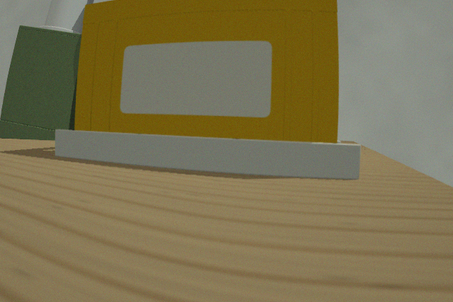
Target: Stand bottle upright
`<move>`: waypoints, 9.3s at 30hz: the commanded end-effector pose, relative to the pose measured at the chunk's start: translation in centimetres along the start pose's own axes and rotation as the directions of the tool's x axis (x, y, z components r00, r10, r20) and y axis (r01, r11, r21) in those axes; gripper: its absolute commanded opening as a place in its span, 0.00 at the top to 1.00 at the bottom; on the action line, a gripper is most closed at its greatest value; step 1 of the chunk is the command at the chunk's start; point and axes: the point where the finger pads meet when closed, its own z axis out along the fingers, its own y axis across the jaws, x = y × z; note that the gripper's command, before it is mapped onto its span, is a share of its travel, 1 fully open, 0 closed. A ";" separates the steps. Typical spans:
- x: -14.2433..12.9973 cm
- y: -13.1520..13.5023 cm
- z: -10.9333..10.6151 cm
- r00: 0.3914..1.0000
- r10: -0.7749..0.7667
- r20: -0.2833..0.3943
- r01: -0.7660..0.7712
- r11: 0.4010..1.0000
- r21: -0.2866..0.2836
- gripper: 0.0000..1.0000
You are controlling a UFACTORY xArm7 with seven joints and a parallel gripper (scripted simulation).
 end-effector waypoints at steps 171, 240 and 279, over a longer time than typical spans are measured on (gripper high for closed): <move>0.1 0.1 -3.2 0.783 -0.622 -0.005 0.622 0.783 0.001 1.00; 0.1 0.1 -3.2 0.500 -0.866 -0.005 0.866 0.500 -0.001 1.00; 0.1 0.1 -3.2 0.259 -0.966 -0.004 0.966 0.259 -0.003 1.00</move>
